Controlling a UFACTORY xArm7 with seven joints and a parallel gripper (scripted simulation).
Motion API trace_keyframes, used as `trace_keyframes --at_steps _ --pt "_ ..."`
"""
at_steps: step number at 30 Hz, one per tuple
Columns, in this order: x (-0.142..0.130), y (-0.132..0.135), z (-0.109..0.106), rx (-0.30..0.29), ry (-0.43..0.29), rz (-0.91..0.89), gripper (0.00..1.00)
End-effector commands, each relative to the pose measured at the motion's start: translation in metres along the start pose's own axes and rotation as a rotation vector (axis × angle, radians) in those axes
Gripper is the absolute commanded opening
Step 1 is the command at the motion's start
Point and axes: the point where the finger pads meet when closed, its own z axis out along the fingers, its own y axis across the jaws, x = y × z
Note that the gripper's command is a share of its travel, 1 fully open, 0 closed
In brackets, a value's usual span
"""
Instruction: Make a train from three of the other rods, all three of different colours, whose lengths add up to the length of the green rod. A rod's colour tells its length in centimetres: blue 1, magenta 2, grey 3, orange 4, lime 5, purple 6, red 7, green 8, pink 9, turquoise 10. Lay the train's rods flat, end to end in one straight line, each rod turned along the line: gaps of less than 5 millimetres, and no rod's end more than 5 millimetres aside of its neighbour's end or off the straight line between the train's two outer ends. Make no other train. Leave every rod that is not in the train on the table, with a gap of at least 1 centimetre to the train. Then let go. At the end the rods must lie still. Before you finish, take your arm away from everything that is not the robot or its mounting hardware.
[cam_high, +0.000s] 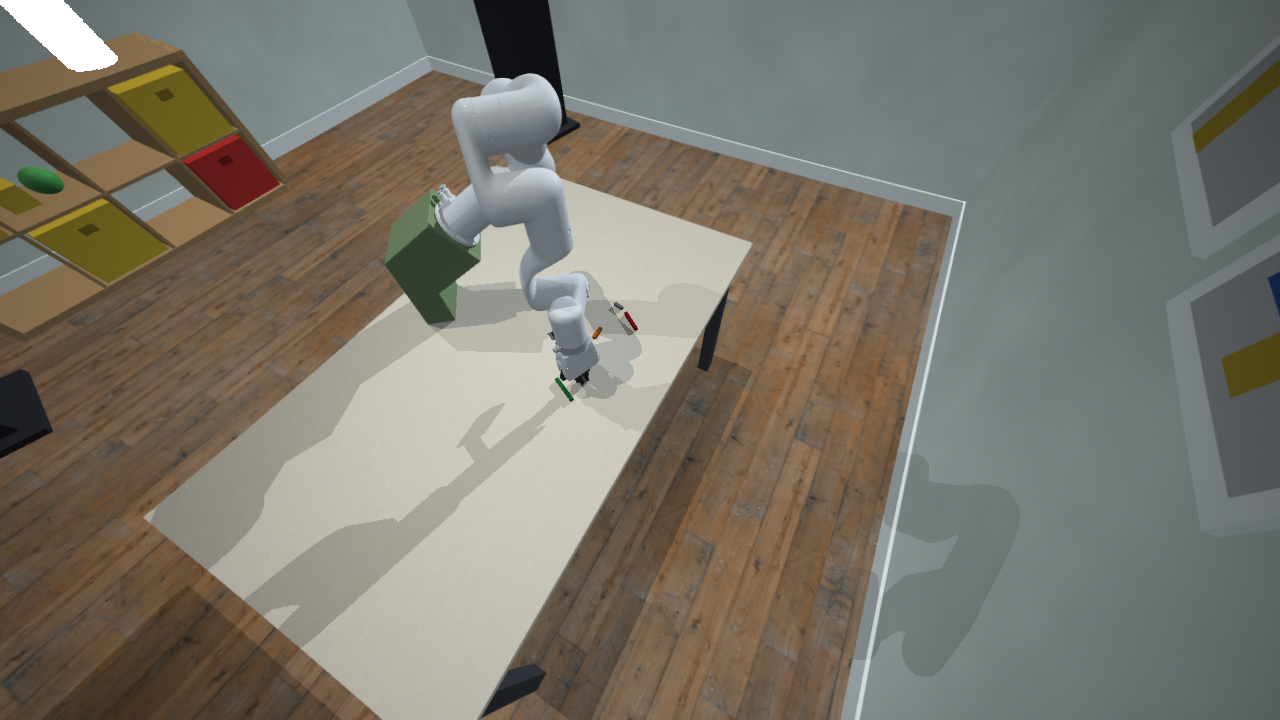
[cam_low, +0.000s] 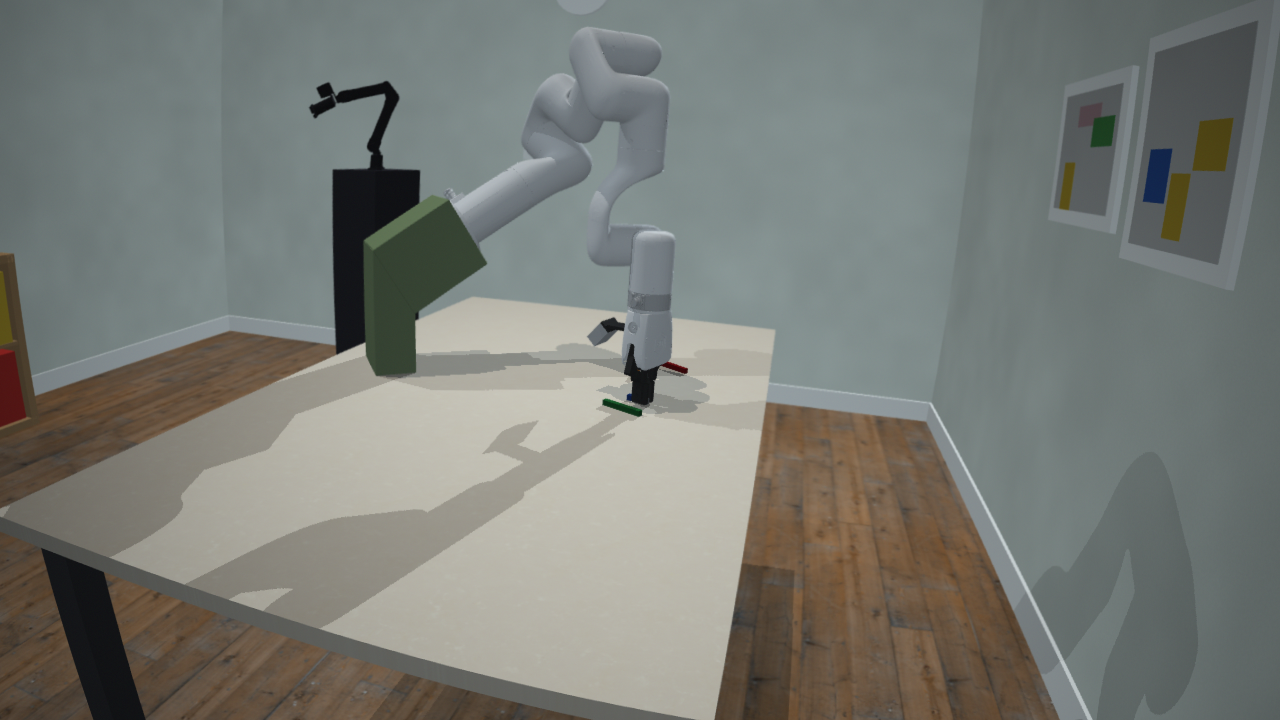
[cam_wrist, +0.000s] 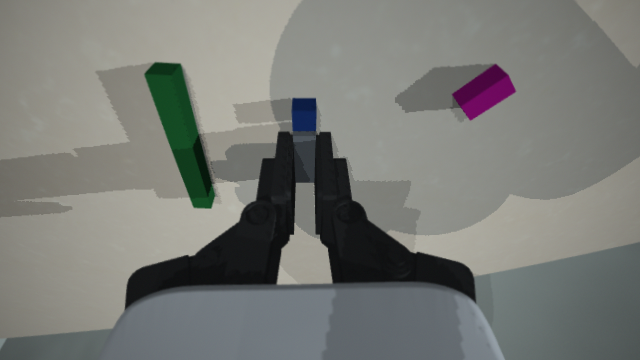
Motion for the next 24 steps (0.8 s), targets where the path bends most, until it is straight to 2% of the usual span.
trace_keyframes --at_steps 1,6,7,11,12,17,18,20,21,24 --pt "-0.0009 -0.0008 -0.0007 0.002 -0.002 0.0 0.04" --pt "-0.0009 -0.0008 -0.0007 0.002 -0.002 0.0 0.04" --pt "-0.0009 -0.0008 -0.0007 0.002 -0.002 0.0 0.08" --pt "-0.0009 -0.0008 -0.0007 0.002 -0.002 0.0 0.08" --pt "-0.0009 -0.0008 -0.0007 0.002 -0.002 0.0 0.12" --pt "-0.0009 -0.0008 -0.0007 0.002 -0.002 0.0 0.16" --pt "-0.0009 -0.0008 -0.0007 0.002 -0.002 0.0 0.2" --pt "-0.0009 -0.0008 -0.0007 0.002 -0.002 0.0 0.2" --pt "-0.0009 -0.0008 -0.0007 0.002 -0.002 0.0 0.24" --pt "-0.0009 -0.0008 -0.0007 0.002 -0.002 0.0 0.24"
